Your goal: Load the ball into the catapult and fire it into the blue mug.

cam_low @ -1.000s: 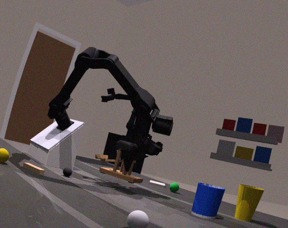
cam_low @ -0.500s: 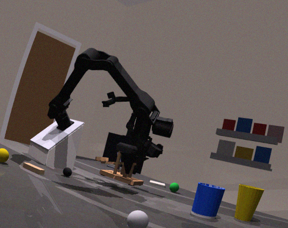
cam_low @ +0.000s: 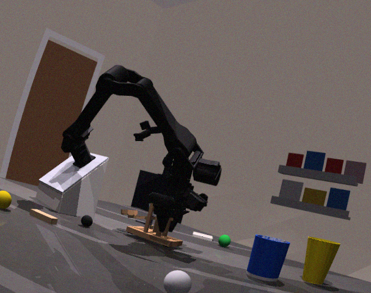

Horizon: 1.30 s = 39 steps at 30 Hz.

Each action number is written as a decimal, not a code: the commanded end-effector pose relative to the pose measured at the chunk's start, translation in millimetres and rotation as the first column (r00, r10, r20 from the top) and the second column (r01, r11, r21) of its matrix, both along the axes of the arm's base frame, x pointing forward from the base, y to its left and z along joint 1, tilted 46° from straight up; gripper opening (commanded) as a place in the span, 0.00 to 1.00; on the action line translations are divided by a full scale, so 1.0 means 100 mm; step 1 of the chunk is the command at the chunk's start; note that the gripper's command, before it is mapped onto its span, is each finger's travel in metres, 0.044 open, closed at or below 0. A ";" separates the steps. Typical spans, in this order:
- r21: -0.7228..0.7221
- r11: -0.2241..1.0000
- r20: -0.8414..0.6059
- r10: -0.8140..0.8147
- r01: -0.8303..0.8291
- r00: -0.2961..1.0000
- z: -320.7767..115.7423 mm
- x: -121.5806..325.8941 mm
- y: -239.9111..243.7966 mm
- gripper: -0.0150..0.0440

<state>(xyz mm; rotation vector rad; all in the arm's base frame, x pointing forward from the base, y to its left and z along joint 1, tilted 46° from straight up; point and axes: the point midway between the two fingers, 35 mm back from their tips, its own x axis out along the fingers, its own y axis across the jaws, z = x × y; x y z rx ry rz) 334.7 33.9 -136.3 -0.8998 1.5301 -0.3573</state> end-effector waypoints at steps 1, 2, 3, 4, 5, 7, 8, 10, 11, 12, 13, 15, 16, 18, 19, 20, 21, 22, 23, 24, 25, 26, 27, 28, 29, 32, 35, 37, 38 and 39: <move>-0.006 1.000 -0.007 0.008 -0.008 1.000 -0.05 -0.02 -0.05 0.25; -0.006 1.000 -0.007 0.008 -0.008 1.000 -0.06 -0.02 -0.06 0.25; -0.006 1.000 -0.007 0.008 -0.008 1.000 -0.07 -0.02 -0.07 0.25; -0.007 1.000 -0.007 0.008 -0.008 1.000 -0.08 -0.02 -0.08 0.25; -0.001 1.000 0.000 0.000 0.000 1.000 -0.04 0.00 -0.05 0.25; -0.001 1.000 0.000 0.000 0.000 1.000 -0.04 0.00 -0.05 0.25; -0.001 1.000 0.000 0.000 0.000 1.000 -0.04 0.00 -0.05 0.25; -0.001 1.000 0.000 0.000 0.000 1.000 -0.04 0.00 -0.05 0.25; -0.001 1.000 0.000 0.000 0.000 1.000 -0.04 0.00 -0.05 0.30; -0.001 1.000 0.000 0.000 0.000 1.000 -0.04 0.00 -0.05 0.34; -0.001 1.000 0.000 0.000 0.000 1.000 -0.04 0.00 -0.05 0.39; -0.001 1.000 0.000 0.000 0.000 1.000 -0.04 0.00 -0.05 0.48; -0.001 1.000 0.000 0.000 0.000 1.000 -0.04 0.00 -0.05 0.52; -0.001 1.000 0.000 0.000 0.000 1.000 -0.04 0.00 -0.05 0.61; -0.001 1.000 0.000 0.000 0.000 1.000 -0.04 0.00 -0.05 0.65; -0.001 1.000 0.000 0.000 0.000 1.000 -0.04 0.00 -0.05 0.70; -0.001 1.000 0.000 0.000 0.000 1.000 -0.04 0.00 -0.05 0.74; -0.001 1.000 0.000 0.000 0.000 1.000 -0.04 0.00 -0.05 0.79; -0.001 1.000 0.000 0.000 0.000 1.000 -0.04 0.00 -0.05 0.83; -0.001 1.000 0.000 0.000 0.000 1.000 -0.04 0.00 -0.05 0.88; 0.000 1.000 0.000 0.000 0.000 1.000 -0.03 0.00 -0.03 0.92; 0.001 1.000 -0.001 0.001 -0.001 1.000 0.02 0.01 0.03 0.97; 0.003 1.000 -0.001 0.002 -0.002 1.000 0.11 0.01 0.13 1.00; 0.005 1.000 -0.001 0.002 -0.002 1.000 0.22 0.01 0.26 1.00; 0.006 1.000 -0.002 0.003 -0.003 1.000 0.34 -0.01 0.39 1.00; 0.004 1.000 -0.003 0.002 -0.002 1.000 0.63 -0.07 0.66 1.00; 0.004 1.000 -0.003 0.002 -0.002 1.000 0.65 -0.07 0.68 1.00; 0.003 1.000 -0.002 0.017 -0.017 1.000 0.51 -0.05 0.58 1.00; 0.003 1.000 -0.002 0.017 -0.017 1.000 0.51 -0.05 0.58 1.00; 0.003 1.000 -0.002 0.017 -0.017 1.000 0.51 -0.05 0.58 1.00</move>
